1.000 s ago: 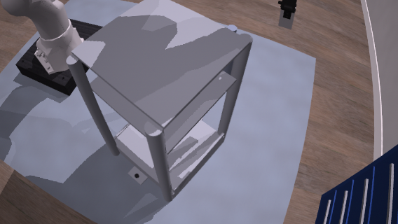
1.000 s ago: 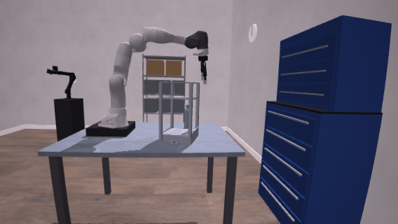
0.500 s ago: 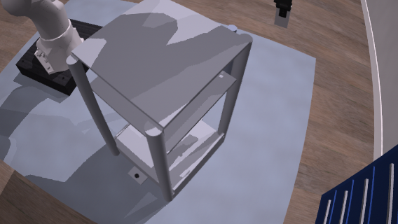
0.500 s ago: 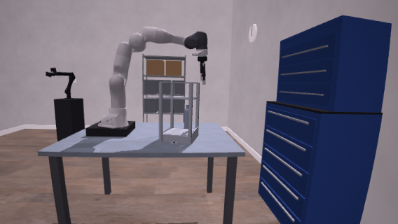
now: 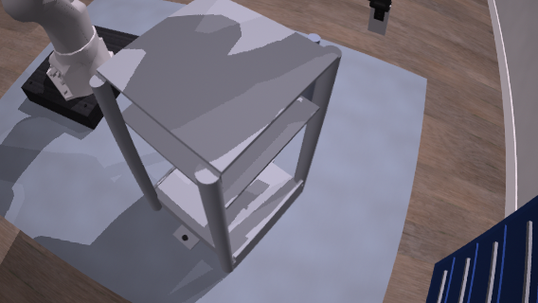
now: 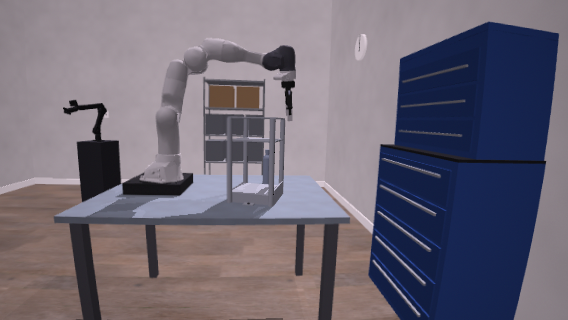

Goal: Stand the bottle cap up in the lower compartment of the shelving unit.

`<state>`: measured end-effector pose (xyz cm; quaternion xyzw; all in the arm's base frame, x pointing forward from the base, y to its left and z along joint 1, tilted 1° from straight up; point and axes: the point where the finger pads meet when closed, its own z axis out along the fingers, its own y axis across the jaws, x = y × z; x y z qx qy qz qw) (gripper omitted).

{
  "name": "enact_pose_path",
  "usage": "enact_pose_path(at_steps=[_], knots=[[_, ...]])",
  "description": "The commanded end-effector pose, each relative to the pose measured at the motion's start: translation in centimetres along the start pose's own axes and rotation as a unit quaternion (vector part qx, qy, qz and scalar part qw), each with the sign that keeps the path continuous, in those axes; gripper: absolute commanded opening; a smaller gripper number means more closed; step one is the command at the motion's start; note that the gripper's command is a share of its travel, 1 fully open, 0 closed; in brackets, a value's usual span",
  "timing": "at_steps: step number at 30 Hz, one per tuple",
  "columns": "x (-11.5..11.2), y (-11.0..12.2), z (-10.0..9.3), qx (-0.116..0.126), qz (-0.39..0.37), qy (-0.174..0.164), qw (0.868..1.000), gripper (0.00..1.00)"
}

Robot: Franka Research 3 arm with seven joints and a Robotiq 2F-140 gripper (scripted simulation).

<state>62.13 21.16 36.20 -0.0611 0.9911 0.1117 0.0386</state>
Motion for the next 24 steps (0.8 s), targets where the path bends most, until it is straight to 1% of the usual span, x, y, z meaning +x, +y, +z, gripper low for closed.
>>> enact_pose_path(at_steps=[1, 21, 22, 24], knots=[[1.1, 0.6, 0.6, 0.010, 0.018, 0.005, 1.000, 1.00], [1.1, 0.6, 0.6, 0.010, 0.018, 0.005, 1.000, 1.00], [2.2, 1.2, 1.2, 0.020, 0.029, 0.011, 0.999, 1.00], [2.2, 1.2, 1.2, 0.020, 0.029, 0.011, 0.999, 1.00]])
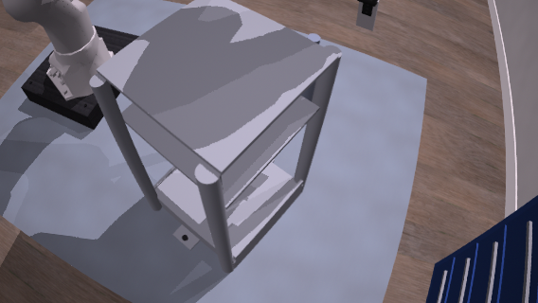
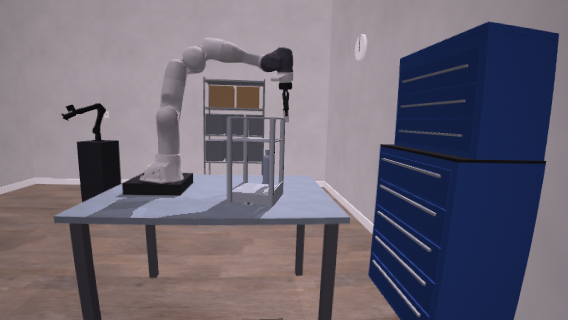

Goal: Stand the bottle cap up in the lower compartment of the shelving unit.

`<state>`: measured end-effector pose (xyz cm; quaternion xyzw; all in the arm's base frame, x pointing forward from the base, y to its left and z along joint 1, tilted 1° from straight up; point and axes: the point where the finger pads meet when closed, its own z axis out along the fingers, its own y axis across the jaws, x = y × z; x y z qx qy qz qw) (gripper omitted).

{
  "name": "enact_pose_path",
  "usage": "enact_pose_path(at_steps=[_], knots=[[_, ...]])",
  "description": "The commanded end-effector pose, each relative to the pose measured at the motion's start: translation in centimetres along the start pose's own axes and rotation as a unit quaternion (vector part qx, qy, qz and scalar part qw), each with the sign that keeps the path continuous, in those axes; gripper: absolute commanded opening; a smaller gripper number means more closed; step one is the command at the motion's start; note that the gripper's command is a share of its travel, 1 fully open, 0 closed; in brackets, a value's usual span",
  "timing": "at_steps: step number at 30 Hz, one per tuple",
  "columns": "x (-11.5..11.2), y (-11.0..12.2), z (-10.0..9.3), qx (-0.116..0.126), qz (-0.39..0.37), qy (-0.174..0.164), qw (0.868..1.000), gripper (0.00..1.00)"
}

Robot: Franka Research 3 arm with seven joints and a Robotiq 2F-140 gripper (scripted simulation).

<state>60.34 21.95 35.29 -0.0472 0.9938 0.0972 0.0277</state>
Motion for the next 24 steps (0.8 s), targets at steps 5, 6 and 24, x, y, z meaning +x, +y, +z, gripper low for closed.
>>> enact_pose_path(at_steps=[5, 6, 24], knots=[[0.4, 0.4, 0.3, 0.005, 0.015, 0.001, 1.000, 1.00], [0.4, 0.4, 0.3, 0.005, 0.015, 0.001, 1.000, 1.00], [1.5, 1.0, 0.8, 0.014, 0.025, 0.005, 1.000, 1.00]])
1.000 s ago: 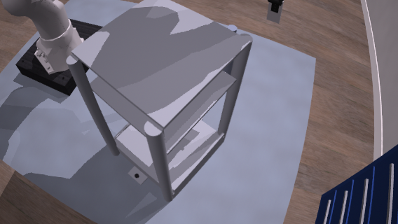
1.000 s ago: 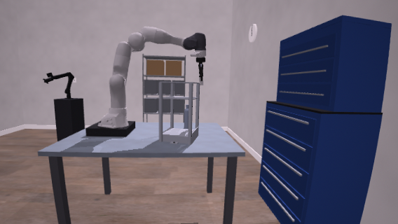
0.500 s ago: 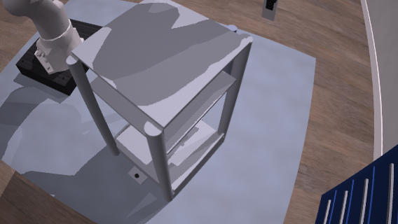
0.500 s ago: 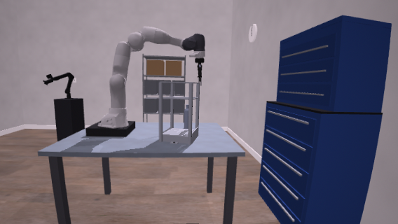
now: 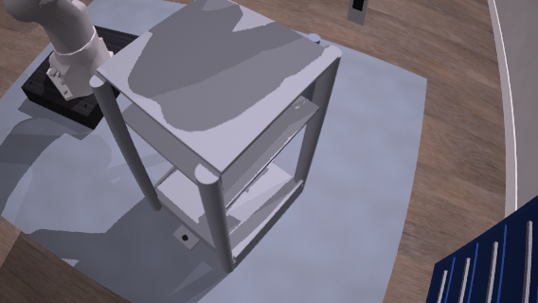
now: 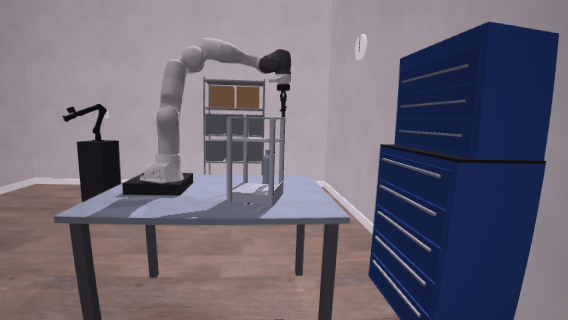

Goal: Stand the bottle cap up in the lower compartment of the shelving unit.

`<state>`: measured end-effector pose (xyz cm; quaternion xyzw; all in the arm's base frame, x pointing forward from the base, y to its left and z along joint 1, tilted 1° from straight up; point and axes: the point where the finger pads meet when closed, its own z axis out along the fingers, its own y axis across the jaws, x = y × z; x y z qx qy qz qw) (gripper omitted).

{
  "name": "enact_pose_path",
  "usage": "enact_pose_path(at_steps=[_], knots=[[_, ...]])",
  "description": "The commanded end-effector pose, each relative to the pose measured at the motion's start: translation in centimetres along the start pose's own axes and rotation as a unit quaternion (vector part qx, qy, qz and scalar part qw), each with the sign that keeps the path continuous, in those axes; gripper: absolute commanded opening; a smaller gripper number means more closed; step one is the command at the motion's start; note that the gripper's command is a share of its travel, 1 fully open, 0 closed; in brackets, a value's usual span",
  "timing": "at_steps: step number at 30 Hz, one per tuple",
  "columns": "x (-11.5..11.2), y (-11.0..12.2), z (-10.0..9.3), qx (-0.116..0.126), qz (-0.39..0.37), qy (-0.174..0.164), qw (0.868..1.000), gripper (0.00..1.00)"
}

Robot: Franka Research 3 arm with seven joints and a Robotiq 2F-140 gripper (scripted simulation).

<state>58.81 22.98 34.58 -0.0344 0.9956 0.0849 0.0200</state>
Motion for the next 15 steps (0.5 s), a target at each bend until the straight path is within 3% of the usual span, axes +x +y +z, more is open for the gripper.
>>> enact_pose_path(at_steps=[1, 15], knots=[[0.0, -0.1, 0.0, 0.002, 0.012, -0.001, 1.000, 1.00], [1.0, 0.4, 0.5, 0.011, 0.022, 0.002, 1.000, 1.00]])
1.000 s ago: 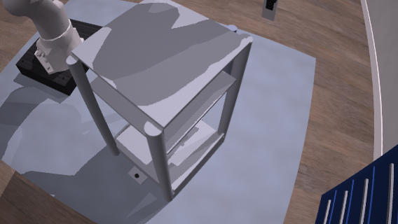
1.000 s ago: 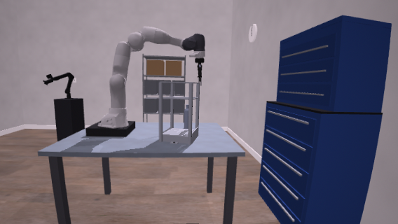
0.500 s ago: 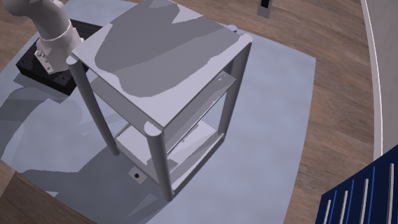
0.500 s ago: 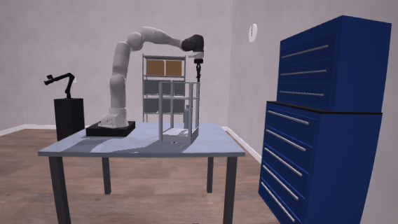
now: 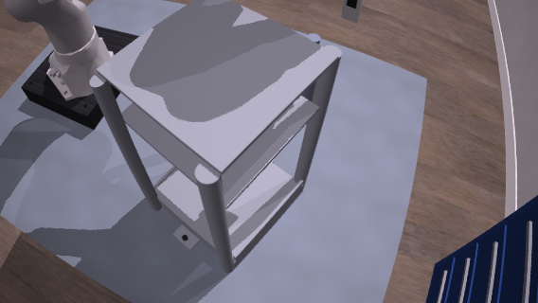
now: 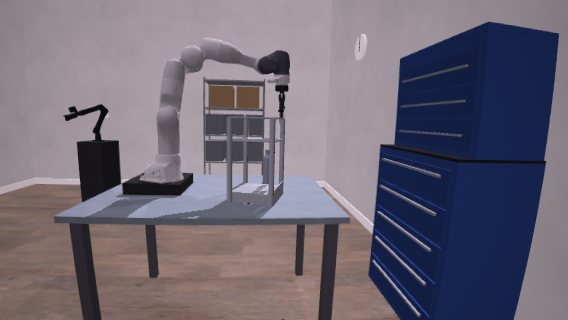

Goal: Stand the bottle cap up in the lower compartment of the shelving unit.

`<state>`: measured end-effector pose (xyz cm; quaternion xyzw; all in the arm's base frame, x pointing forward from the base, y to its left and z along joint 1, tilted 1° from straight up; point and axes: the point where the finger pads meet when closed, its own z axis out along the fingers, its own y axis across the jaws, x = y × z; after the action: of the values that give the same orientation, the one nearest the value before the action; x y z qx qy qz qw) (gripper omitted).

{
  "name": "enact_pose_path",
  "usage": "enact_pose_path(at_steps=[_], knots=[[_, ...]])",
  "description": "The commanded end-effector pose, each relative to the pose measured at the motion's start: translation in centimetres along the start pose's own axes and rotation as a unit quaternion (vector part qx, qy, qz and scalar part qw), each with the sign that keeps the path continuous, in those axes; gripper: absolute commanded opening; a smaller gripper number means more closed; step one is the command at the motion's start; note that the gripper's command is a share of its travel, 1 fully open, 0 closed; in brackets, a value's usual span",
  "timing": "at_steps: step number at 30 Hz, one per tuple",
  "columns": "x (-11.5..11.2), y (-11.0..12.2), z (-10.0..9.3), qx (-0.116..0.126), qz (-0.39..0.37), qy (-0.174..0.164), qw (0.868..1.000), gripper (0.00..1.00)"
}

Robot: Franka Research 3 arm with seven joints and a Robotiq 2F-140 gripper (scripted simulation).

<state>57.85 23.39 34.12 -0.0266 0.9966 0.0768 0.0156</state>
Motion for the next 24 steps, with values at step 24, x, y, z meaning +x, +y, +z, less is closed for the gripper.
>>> enact_pose_path(at_steps=[24], knots=[[1.07, 0.44, 0.57, 0.012, 0.023, 0.002, 1.000, 1.00]])
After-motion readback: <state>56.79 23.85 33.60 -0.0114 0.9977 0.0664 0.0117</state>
